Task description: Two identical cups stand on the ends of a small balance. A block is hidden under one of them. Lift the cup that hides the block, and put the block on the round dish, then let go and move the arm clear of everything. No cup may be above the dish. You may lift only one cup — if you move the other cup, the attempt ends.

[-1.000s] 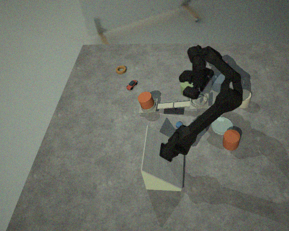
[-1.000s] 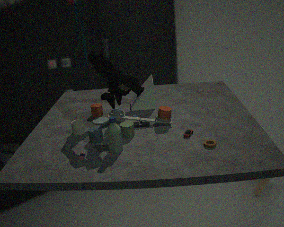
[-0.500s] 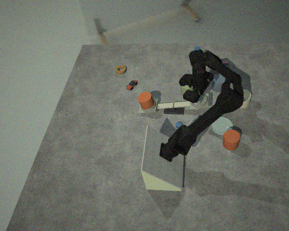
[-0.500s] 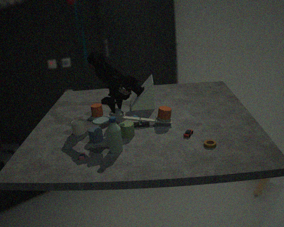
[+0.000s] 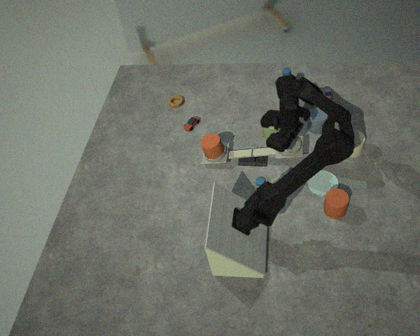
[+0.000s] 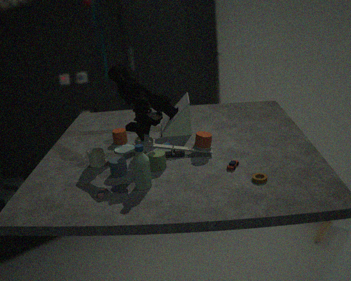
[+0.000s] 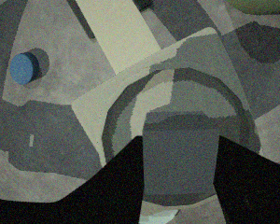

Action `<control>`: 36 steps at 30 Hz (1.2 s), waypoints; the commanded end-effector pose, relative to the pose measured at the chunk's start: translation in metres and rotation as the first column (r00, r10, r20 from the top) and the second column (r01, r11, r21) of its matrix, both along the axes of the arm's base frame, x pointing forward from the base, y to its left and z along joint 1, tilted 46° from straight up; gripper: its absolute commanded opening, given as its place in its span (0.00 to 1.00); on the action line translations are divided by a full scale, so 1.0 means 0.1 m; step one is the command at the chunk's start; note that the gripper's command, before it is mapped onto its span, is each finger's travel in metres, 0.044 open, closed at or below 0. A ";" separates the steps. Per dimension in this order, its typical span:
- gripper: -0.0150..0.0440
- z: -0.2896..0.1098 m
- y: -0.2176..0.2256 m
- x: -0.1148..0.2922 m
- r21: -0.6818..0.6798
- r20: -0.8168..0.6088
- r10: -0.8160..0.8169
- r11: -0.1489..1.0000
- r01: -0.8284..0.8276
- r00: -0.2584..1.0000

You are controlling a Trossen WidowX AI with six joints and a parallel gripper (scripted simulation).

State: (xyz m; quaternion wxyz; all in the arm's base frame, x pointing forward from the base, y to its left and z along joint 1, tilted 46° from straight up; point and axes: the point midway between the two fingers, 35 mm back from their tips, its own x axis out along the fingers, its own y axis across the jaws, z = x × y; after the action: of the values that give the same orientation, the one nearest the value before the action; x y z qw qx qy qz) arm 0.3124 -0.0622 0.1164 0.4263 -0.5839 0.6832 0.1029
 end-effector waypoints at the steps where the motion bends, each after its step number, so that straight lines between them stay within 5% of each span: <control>1: 0.44 0.00 -0.01 0.00 -0.005 0.000 0.003 1.000 -0.003 1.000; 6: 0.25 0.03 0.05 0.03 0.003 0.044 -0.018 1.000 0.018 0.999; 26: 0.25 0.66 0.67 -0.05 -0.006 -0.016 0.041 0.999 -0.041 0.999; 36: 0.25 0.71 0.15 -0.21 0.022 -0.015 0.030 0.999 -0.030 0.999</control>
State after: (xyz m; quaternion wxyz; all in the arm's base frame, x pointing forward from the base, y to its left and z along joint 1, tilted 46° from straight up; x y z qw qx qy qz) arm 0.2977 -0.0341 0.1859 0.4225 -0.5905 0.6773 0.1185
